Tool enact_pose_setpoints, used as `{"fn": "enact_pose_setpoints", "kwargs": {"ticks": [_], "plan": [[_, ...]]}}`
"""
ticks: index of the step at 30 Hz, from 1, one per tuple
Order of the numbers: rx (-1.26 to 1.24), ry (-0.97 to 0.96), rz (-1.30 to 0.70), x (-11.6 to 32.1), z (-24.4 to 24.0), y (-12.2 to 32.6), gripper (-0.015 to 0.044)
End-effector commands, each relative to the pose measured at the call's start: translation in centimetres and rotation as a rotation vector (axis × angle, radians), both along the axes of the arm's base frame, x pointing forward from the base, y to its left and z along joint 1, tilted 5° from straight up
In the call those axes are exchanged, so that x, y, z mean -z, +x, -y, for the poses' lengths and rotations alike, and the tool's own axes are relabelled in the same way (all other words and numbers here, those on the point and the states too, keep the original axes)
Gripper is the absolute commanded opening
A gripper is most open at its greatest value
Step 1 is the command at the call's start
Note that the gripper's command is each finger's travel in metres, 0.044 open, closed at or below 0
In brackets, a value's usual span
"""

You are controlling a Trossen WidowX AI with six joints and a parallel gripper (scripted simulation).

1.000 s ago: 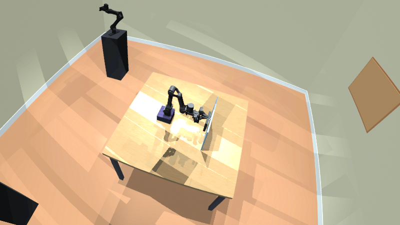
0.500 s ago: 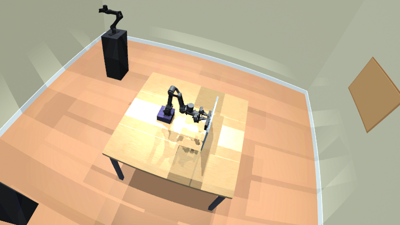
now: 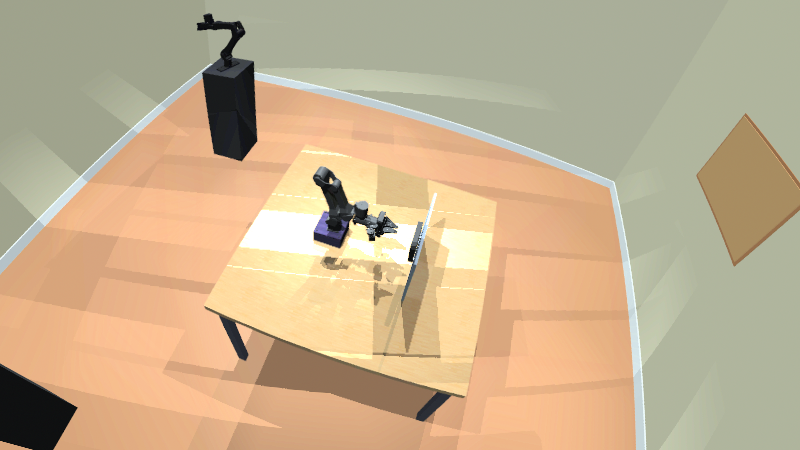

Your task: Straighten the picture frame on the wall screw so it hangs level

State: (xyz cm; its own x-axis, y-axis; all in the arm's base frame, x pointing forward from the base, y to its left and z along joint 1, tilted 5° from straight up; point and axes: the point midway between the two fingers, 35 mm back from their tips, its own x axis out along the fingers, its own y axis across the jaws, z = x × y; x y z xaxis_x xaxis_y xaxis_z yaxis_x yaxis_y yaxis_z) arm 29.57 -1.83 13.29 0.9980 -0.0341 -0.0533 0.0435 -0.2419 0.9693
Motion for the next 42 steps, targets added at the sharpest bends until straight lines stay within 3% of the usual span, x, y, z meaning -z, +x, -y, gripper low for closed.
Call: {"fn": "enact_pose_setpoints", "kwargs": {"ticks": [1,26,42], "plan": [[0.000,-0.003,0.001,-0.3,0.1,0.0,0.0260],[-0.002,0.025,0.000,-4.6,1.5,-8.7,0.0260],[-0.002,0.025,0.000,-4.5,1.4,-9.0,0.0260]]}}
